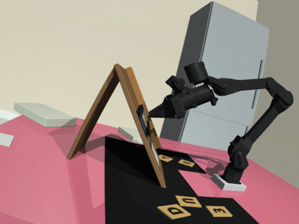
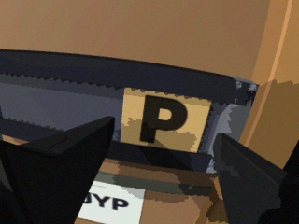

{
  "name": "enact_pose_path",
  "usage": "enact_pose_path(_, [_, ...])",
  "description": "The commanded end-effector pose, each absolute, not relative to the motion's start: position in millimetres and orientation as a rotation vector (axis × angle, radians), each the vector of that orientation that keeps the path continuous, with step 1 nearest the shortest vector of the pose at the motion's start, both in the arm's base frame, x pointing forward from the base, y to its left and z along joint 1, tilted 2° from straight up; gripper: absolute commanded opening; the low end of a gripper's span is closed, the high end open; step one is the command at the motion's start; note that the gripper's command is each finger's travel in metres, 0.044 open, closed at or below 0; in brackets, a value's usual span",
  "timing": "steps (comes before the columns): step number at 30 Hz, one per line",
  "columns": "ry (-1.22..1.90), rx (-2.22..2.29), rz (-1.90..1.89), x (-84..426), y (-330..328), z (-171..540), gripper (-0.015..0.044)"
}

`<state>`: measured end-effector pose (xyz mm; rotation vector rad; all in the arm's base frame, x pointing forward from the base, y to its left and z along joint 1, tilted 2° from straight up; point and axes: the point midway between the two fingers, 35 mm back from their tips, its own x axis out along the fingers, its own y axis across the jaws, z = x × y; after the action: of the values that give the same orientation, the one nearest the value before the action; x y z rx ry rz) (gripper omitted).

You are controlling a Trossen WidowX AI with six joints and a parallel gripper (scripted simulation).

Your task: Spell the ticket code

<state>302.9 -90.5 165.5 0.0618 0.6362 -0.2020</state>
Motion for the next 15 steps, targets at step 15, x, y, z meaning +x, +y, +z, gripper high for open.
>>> enact_pose_path(15, [0.633,0.059,-0.197,295.3,-90.0,169.7,0.0295])
